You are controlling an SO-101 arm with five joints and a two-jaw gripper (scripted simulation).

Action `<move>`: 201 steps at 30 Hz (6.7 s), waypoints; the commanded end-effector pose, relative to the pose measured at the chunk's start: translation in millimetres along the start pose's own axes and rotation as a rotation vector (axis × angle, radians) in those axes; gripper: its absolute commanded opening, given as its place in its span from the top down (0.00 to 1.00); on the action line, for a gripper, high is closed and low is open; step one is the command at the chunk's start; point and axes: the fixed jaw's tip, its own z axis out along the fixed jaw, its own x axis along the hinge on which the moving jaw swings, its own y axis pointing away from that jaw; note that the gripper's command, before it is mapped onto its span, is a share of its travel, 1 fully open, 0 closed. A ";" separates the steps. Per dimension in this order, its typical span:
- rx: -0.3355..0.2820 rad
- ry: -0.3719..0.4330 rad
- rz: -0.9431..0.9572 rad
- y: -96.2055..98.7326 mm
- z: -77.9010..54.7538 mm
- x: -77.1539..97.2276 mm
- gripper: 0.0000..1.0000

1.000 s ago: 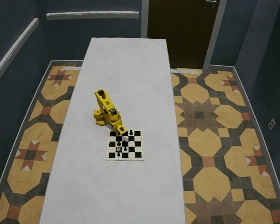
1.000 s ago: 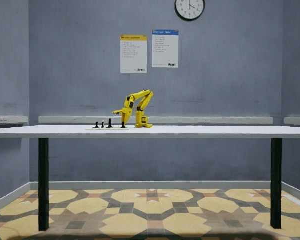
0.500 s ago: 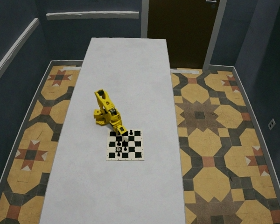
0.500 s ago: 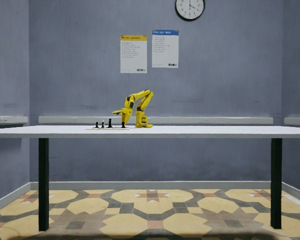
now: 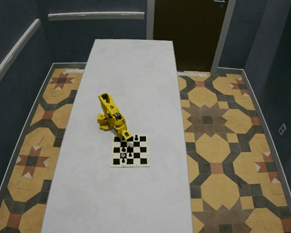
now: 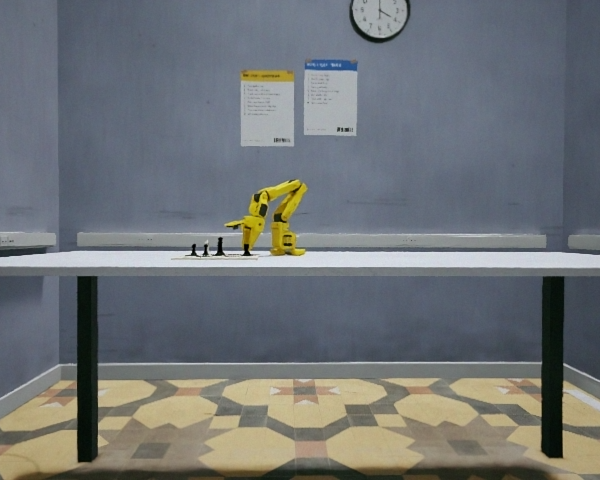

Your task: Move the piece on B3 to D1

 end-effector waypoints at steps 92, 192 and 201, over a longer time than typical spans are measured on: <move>-0.004 0.013 0.003 1.4 -54.8 -12.9 0.91; -0.492 -0.008 -1.672 191.4 -133.7 155.0 0.60; -0.492 -0.008 -1.672 191.4 -133.7 155.0 0.60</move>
